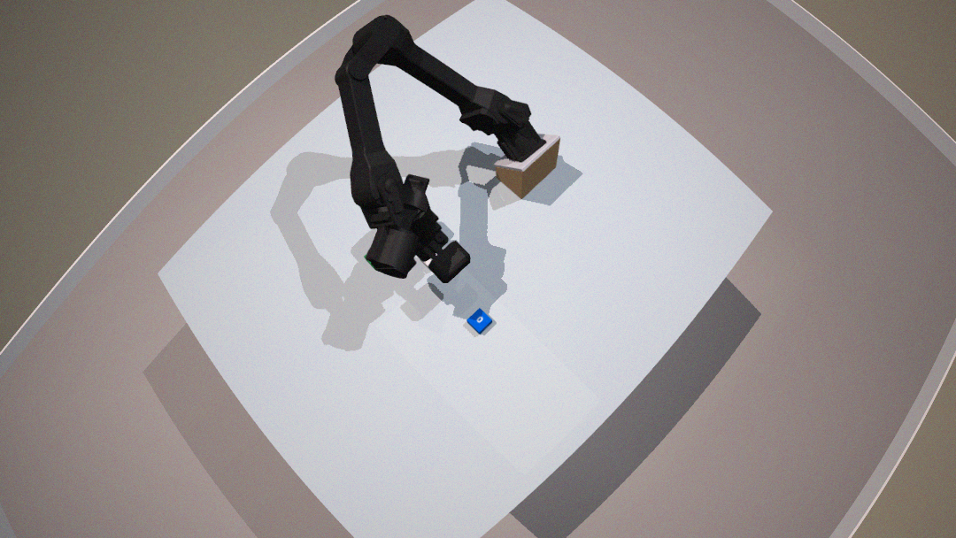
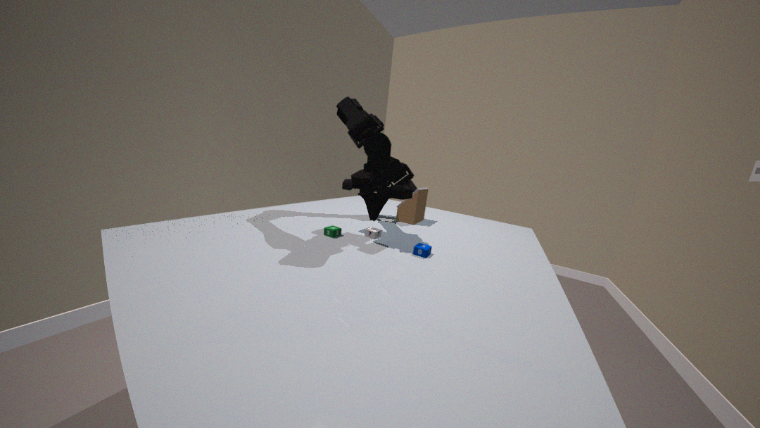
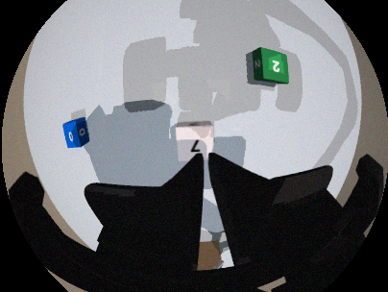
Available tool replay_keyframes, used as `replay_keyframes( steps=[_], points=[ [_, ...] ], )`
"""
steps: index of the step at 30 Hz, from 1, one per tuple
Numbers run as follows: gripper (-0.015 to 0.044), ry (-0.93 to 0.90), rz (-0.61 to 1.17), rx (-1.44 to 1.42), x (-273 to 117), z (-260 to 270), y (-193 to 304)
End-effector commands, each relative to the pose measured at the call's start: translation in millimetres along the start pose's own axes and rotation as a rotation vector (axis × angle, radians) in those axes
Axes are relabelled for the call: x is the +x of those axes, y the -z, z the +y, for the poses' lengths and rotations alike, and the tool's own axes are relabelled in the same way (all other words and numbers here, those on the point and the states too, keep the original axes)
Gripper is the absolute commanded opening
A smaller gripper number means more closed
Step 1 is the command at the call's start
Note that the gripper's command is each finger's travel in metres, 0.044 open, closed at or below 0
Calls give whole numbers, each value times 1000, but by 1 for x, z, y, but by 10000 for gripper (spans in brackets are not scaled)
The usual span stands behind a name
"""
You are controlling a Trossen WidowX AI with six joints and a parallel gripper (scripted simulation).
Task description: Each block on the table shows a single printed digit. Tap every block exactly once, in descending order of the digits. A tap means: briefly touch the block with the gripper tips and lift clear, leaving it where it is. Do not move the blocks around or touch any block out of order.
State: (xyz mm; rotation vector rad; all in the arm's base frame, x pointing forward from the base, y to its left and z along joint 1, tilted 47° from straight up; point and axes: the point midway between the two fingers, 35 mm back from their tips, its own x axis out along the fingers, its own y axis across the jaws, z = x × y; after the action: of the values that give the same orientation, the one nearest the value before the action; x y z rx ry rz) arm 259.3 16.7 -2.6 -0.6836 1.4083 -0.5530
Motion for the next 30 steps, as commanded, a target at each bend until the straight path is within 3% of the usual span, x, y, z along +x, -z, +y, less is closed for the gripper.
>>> replay_keyframes(
  steps=[1,21,25,30],
  points=[
    [20,7,3,-8,7,-1,2],
    [20,9,3,-8,29,-2,2],
    [20,7,2,-7,1,-1,2],
    [20,8,3,-8,-2,-1,2]
  ],
)
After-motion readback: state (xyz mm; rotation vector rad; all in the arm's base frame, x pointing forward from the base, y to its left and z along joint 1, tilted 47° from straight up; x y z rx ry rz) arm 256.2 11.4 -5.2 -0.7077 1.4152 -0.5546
